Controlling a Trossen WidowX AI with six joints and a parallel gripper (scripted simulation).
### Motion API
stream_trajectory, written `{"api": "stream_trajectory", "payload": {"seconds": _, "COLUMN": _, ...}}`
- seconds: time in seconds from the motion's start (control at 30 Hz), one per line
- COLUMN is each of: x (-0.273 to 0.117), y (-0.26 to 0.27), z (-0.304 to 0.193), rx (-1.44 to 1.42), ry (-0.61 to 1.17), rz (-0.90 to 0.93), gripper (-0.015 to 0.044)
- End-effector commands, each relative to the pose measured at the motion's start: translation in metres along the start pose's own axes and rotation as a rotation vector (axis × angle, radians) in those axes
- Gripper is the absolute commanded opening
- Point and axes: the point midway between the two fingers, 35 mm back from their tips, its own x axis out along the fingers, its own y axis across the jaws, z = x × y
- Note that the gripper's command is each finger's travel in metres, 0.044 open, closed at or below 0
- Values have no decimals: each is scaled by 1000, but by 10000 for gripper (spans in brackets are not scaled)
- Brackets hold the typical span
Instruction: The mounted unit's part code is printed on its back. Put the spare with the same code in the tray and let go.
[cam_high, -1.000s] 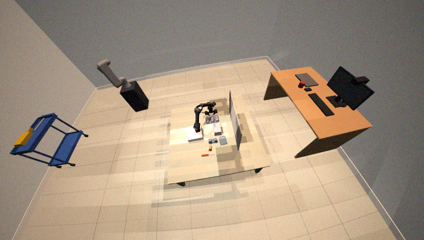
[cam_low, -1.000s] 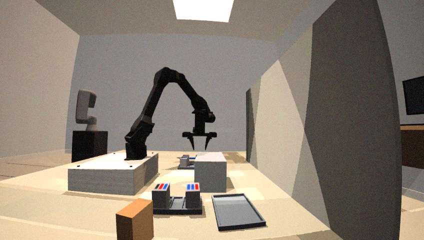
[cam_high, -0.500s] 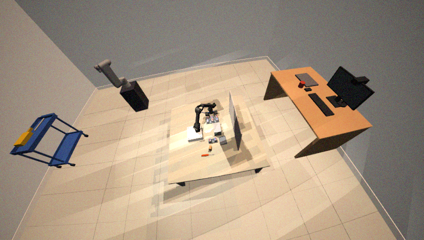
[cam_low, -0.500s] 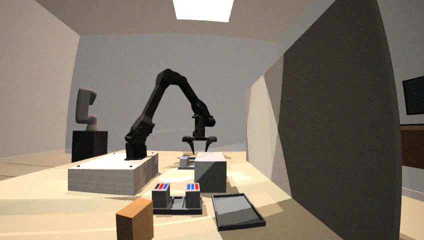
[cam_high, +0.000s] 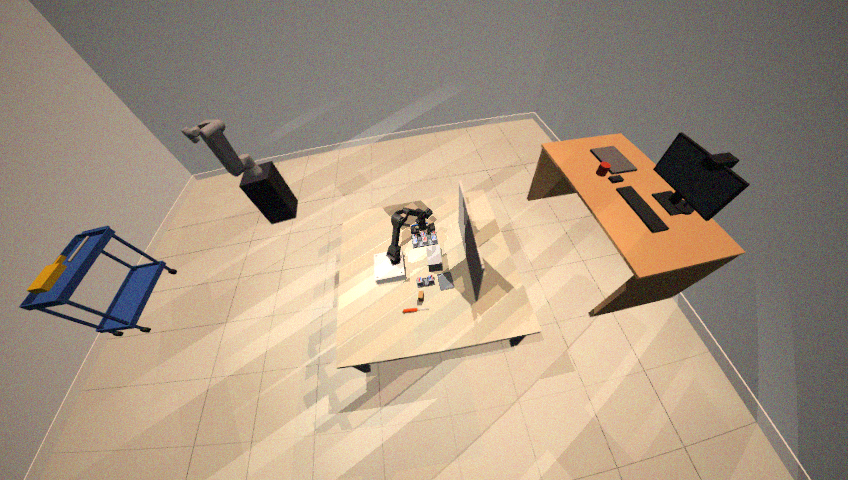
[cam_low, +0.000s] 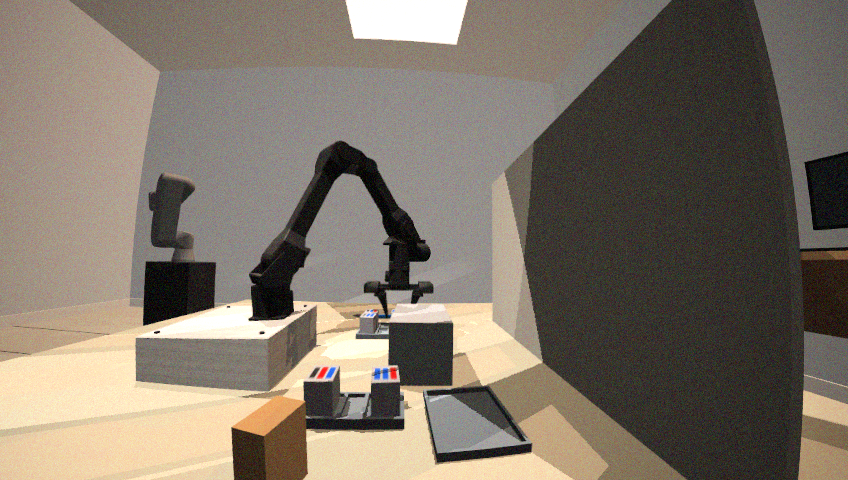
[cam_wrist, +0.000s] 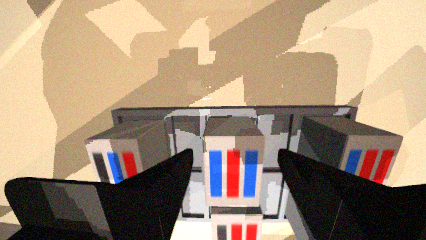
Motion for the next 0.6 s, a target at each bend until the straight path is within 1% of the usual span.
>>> {"api": "stream_trajectory", "payload": {"seconds": 0.0, "x": 10, "y": 3, "z": -3, "rx": -4, "ry": 5, "rz": 7, "gripper": 300}}
{"api": "stream_trajectory", "payload": {"seconds": 0.53, "x": 15, "y": 3, "z": -4, "rx": -4, "ry": 5, "rz": 7, "gripper": 300}}
{"api": "stream_trajectory", "payload": {"seconds": 0.57, "x": 14, "y": 3, "z": -3, "rx": 0, "ry": 5, "rz": 5, "gripper": 274}}
